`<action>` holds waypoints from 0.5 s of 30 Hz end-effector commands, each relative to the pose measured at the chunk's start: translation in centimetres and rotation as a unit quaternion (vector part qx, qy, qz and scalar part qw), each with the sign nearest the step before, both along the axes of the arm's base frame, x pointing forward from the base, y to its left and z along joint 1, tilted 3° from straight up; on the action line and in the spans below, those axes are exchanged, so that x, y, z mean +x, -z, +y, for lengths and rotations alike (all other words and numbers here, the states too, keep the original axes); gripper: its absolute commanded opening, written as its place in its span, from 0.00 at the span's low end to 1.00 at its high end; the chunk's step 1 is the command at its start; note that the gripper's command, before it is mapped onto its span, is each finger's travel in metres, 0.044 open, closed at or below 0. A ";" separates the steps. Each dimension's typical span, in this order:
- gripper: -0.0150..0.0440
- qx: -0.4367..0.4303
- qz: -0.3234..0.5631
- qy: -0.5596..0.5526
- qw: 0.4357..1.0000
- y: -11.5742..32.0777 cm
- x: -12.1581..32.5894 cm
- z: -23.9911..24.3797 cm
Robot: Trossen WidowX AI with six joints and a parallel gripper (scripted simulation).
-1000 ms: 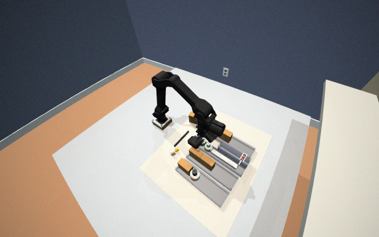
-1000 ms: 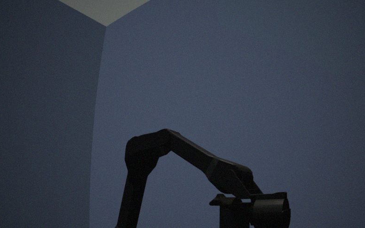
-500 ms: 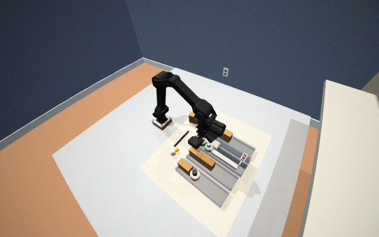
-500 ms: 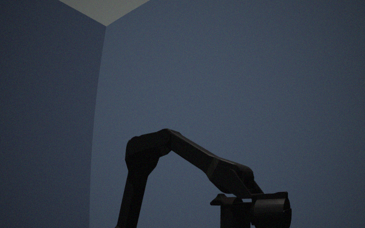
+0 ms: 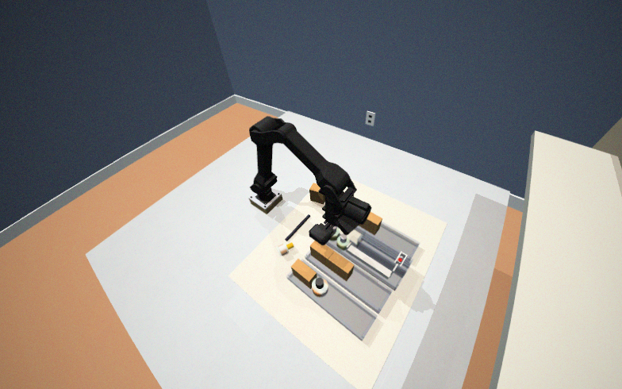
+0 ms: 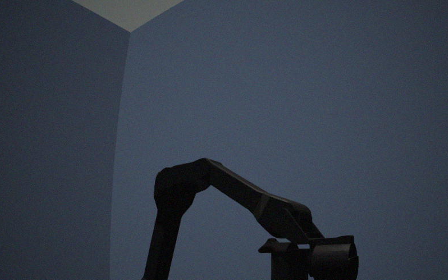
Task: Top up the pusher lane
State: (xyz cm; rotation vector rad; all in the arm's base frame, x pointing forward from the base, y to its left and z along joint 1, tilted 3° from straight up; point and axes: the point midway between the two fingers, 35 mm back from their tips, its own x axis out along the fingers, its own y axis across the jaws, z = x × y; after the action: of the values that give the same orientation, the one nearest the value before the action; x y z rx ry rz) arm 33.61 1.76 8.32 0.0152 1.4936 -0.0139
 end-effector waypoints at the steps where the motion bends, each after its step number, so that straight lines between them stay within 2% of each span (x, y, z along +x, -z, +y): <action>1: 0.25 0.002 -0.008 -0.003 1.000 0.1 0.4 0.1; 15: 0.25 0.002 -0.008 -0.003 1.000 0.5 0.4 0.1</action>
State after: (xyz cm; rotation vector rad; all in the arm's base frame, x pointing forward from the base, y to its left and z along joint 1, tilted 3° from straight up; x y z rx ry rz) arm 33.66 1.77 7.88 0.0149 1.4928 -0.0136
